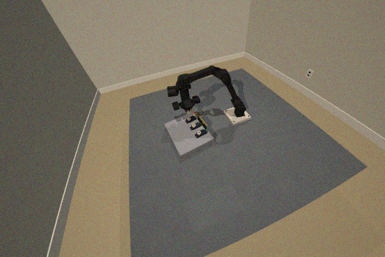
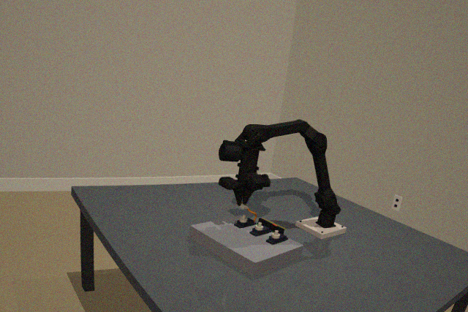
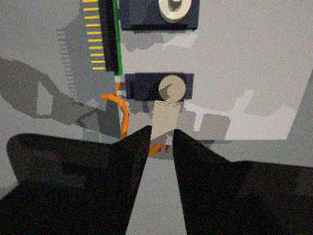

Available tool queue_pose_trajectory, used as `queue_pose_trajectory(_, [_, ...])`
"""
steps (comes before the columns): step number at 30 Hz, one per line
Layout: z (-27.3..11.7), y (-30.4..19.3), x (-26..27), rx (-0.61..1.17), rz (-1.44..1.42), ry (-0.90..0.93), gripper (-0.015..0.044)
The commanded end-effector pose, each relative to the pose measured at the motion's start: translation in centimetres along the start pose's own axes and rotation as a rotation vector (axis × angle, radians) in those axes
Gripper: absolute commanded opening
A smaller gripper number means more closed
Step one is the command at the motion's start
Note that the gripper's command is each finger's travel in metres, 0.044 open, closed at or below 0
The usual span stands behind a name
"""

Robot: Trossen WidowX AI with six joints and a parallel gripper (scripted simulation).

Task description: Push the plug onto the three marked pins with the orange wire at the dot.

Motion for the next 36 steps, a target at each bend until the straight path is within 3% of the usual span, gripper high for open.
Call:
queue_pose_trajectory(1, [-0.2,1.4,0.7,0.0,0.107,0.005,0.0])
queue_pose_trajectory(36, [-0.4,11.2,9.1,-0.001,1.129,0.015,0.0])
Point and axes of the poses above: the point midway between the two fingers, 35 mm back from their tips, its own z axis out along the fingers, its own x axis across the jaws, y = z × x, the point moved 3 cm from there along -z, back along the fingers, and after that the axes turned 14 degrees about -z, right-handed, at the moved point
